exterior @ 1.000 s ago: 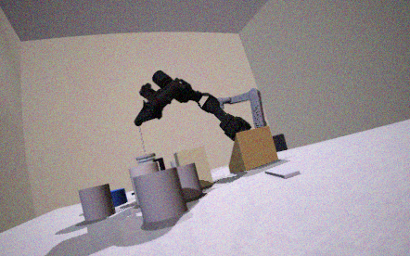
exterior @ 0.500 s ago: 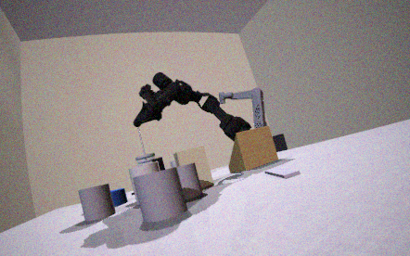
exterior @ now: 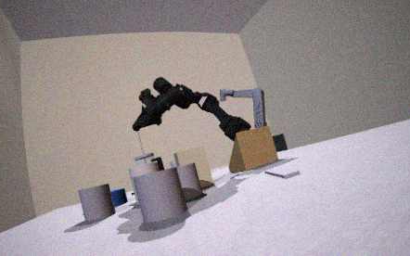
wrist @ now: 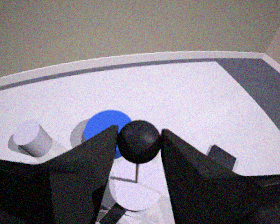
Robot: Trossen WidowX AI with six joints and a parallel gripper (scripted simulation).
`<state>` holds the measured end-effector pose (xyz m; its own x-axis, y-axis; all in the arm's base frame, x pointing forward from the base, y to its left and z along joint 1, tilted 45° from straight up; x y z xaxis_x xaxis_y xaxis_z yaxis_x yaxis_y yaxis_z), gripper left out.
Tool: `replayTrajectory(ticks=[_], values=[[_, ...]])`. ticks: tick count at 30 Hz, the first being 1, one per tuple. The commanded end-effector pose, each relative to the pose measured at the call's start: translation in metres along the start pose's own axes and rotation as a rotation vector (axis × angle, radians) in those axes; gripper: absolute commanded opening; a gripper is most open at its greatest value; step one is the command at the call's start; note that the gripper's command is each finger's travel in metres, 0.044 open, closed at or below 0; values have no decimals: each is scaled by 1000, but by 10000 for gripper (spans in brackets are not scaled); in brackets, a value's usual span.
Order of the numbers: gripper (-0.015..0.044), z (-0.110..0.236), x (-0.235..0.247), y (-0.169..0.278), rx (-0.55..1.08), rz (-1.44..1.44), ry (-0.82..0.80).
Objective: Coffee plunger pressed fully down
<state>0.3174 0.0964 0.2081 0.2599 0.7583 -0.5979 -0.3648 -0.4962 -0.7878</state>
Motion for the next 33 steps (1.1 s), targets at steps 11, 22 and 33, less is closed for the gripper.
replayTrajectory(ticks=[11, 22, 33], values=[[117, -19, 0, 35, 37, 33, 10], [117, -30, -2, 50, 35, 34, 11], [117, -41, -4, 63, 30, 36, 14]])
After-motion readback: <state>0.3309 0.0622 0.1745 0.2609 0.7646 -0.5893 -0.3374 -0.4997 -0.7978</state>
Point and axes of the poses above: the point midway between the two fingers, 35 mm back from their tips, its own z axis back along the fingers, its own x axis across the jaws, y = z × x, the point moved 4 cm from there along z, back along the fingers, and after that the axes turned 3 degrees about -z, right-handed, at the moved point
